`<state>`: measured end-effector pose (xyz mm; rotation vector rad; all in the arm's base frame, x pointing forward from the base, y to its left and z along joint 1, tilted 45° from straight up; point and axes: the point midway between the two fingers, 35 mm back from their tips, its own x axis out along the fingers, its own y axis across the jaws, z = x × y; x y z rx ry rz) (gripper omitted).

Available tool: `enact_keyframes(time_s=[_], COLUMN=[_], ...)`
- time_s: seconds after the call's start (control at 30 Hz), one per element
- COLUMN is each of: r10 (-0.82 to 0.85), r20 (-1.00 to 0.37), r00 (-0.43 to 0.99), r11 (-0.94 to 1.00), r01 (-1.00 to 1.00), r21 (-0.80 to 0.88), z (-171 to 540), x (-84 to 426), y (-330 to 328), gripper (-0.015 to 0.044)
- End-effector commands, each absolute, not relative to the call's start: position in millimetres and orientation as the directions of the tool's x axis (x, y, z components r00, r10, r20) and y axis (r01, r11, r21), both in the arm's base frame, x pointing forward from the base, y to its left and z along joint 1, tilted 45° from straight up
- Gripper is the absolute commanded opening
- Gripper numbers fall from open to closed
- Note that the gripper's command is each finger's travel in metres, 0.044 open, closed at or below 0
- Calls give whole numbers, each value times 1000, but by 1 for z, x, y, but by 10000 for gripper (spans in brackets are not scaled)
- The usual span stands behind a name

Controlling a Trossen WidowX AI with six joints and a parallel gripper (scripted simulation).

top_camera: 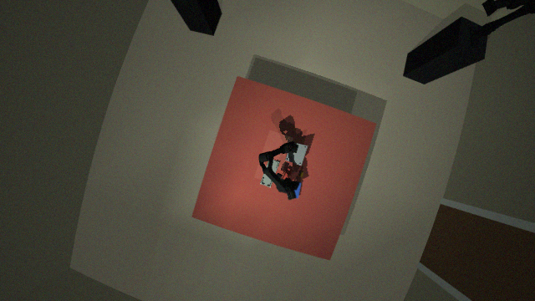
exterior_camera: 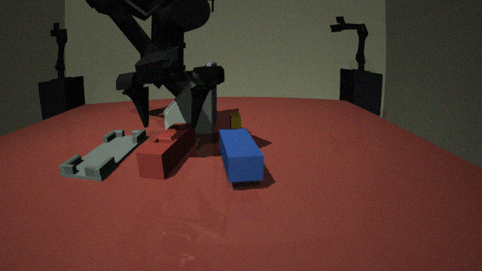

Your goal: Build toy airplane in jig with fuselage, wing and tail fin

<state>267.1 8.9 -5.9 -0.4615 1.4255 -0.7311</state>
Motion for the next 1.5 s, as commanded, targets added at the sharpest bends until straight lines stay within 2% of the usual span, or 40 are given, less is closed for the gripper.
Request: enact_keyframes(time_s=[0.0,0.93,1.27,1.47], r10=[-699,-701,-701,-701], r20=[-715,-713,-713,-713], r00=[-11,-11,-11,-11], r11=[703,701,701,701], r01=[172,172,172,172], r21=[-690,-692,-692,-692], z=[-11,-41,-41,-41], x=[267,265,265,265], y=[4,-27,-27,-27], gripper=[440,440,177,137])
